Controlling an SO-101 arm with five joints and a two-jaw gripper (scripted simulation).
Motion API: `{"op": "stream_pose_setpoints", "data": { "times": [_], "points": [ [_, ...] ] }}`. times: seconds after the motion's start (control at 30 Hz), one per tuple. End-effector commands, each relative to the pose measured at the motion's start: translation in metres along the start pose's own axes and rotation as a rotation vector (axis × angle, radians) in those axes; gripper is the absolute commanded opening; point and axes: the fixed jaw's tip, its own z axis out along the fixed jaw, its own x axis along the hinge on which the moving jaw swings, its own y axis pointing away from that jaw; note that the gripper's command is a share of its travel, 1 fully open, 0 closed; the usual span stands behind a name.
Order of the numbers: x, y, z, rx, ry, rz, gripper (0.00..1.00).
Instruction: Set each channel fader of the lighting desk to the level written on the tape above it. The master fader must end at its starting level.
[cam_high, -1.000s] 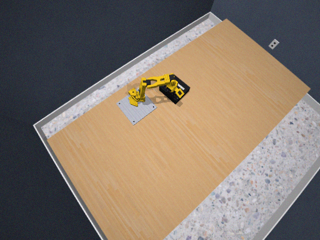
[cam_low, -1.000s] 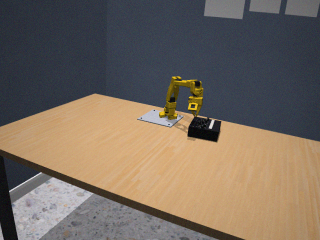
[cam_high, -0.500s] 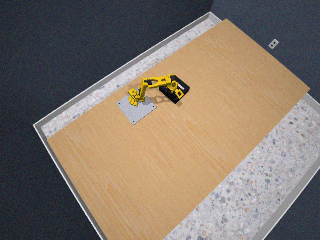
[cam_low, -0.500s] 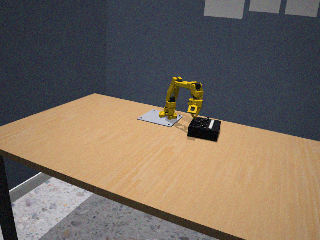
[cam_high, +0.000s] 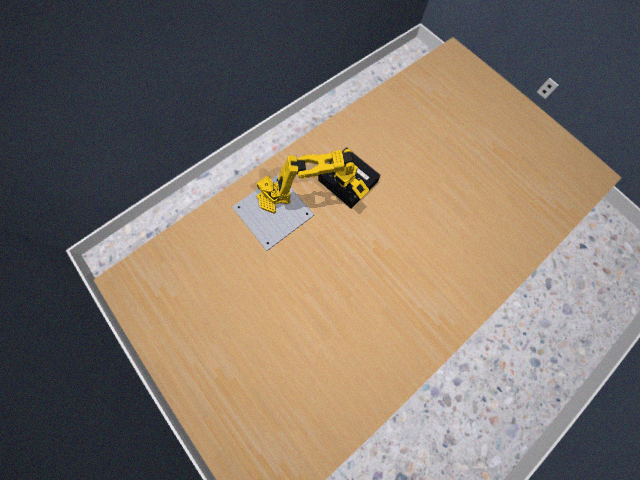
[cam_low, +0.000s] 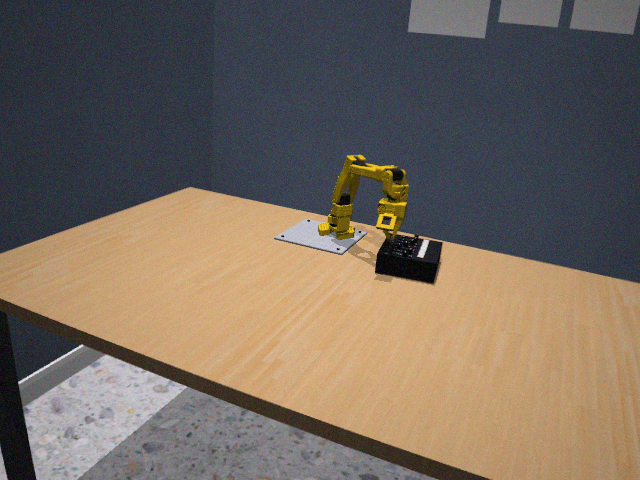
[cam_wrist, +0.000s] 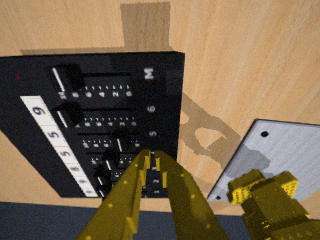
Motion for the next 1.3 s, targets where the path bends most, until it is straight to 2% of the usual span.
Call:
{"op": "stream_pose_setpoints", "data": {
  "times": [0.0,0.27,0.87,1.27],
  "points": [
    [-0.001,-0.001,0.003,0.01,0.01,-0.001,0.0],
    [-0.001,0.0,0.005,0.011,0.01,-0.002,0.0],
    [-0.001,-0.001,0.018,0.015,0.013,-0.002,0.0],
    [-0.001,-0.001,0.019,0.015,0.013,-0.002,0.0]
  ]
}}
